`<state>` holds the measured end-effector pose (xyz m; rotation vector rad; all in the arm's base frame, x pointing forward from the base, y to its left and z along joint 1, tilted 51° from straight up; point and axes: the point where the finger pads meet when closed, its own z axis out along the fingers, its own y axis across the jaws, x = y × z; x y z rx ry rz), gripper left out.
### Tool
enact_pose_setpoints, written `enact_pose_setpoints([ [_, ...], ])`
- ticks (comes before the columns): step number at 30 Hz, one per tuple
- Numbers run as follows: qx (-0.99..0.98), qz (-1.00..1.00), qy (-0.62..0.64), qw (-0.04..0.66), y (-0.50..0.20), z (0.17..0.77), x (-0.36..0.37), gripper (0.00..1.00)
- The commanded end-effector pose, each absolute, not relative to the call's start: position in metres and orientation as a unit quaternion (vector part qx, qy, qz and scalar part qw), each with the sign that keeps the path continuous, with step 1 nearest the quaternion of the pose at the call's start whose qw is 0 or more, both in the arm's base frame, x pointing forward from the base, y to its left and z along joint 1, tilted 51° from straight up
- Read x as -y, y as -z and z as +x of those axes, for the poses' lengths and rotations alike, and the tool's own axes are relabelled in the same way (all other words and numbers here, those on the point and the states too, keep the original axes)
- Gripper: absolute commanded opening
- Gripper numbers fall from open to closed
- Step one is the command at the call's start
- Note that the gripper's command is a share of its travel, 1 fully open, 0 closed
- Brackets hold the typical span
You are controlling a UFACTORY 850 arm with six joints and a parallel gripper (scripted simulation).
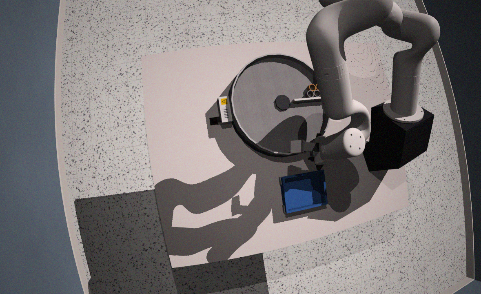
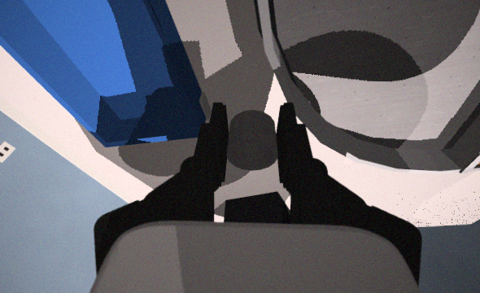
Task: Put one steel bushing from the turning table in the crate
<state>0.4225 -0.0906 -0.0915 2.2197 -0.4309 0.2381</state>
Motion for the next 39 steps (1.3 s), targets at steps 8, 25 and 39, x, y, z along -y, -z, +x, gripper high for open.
enact_pose_setpoints([
  [8, 0.173, 0.884, -0.093, 0.423, 0.158, 0.46, 0.038, 0.0],
  [25, 0.173, 0.884, -0.093, 0.423, 0.195, 0.479, 0.008, 0.0],
  [39, 0.173, 0.884, -0.093, 0.423, 0.195, 0.479, 0.008, 0.0],
])
